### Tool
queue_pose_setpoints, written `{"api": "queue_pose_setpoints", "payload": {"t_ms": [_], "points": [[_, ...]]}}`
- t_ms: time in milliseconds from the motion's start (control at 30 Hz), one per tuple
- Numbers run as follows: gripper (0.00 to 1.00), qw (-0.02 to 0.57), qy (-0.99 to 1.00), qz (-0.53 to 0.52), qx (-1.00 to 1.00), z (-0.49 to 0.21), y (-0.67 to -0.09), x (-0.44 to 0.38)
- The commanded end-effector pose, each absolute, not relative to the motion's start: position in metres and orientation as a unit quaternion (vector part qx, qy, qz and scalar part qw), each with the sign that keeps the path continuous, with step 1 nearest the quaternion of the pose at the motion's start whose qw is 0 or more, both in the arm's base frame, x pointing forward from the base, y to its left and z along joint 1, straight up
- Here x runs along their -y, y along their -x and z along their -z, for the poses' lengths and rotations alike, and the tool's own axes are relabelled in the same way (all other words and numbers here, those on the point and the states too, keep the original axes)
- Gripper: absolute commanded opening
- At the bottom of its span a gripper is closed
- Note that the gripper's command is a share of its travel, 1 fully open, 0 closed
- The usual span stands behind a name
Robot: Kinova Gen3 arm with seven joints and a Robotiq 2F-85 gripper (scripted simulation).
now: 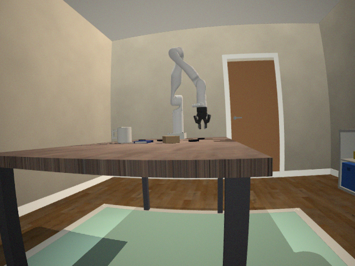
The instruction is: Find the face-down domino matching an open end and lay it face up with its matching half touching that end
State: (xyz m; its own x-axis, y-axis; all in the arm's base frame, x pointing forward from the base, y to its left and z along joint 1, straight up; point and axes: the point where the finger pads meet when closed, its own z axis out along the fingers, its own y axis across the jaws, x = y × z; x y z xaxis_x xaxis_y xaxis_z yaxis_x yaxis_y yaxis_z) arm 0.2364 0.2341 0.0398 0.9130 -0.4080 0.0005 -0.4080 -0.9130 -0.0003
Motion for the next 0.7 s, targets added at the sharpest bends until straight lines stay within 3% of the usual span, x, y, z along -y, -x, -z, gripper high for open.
{"api": "queue_pose_setpoints", "payload": {"t_ms": [0,667], "points": [[0.48,0.001,0.978,0.001,-0.209,-0.0402,-0.2368,-0.2342],[0.48,0.001,0.978,0.001,-0.209,-0.0389,-0.2458,-0.23]]}}
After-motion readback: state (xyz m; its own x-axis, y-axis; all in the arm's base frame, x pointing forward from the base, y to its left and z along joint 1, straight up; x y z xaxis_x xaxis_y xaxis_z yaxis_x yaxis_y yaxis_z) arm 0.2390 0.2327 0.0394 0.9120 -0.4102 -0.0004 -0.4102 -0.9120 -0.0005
